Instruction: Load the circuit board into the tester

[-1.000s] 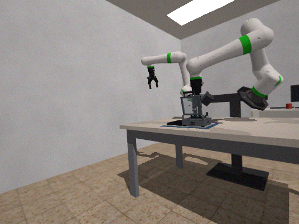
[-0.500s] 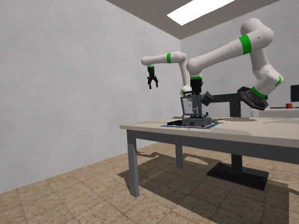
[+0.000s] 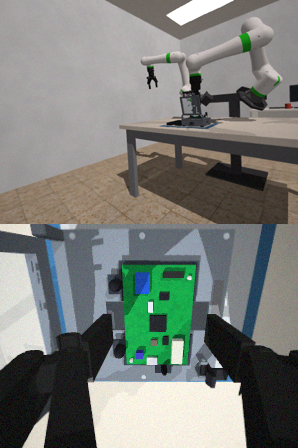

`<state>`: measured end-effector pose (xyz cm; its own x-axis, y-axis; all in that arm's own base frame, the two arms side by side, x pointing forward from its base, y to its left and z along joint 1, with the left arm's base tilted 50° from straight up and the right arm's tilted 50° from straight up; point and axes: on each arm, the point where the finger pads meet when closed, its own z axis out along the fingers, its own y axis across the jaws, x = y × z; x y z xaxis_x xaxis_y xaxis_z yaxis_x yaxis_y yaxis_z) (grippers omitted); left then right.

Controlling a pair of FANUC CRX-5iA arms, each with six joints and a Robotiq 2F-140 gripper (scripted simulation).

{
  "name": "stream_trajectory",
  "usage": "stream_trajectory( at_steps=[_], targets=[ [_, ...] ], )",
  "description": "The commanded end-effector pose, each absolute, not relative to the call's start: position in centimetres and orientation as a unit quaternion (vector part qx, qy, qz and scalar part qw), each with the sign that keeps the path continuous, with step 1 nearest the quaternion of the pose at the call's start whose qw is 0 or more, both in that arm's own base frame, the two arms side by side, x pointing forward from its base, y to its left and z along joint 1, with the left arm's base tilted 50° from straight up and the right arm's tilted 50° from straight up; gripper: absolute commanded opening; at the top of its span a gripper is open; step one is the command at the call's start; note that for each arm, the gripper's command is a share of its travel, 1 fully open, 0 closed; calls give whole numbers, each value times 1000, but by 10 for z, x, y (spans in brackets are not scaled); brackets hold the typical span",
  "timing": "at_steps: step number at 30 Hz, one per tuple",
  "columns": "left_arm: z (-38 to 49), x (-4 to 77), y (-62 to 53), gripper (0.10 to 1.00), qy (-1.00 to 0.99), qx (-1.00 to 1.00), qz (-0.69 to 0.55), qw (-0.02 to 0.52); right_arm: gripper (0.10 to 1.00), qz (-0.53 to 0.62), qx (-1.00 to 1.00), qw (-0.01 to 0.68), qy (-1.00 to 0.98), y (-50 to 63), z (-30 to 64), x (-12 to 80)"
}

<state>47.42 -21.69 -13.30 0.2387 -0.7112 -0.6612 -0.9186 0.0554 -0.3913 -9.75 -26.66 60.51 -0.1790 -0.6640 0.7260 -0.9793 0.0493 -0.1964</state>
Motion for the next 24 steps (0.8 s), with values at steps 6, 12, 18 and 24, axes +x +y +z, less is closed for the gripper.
stream_trajectory(
  at_steps=[6, 12, 18, 24],
  targets=[
    [-113, 464, -240, 623, 604, -675, 128, 404, 1000, 344, 597, 231, -687, -266, 606, -98],
    [-95, 456, -259, 623, 604, -675, 128, 404, 1000, 344, 597, 231, -687, -266, 606, -98],
    [-71, 444, -285, 623, 604, -675, 128, 404, 1000, 344, 597, 231, -687, -266, 606, -98],
    [-55, 436, -303, 623, 604, -675, 128, 404, 1000, 344, 597, 231, -687, -266, 606, -98]
  ],
)
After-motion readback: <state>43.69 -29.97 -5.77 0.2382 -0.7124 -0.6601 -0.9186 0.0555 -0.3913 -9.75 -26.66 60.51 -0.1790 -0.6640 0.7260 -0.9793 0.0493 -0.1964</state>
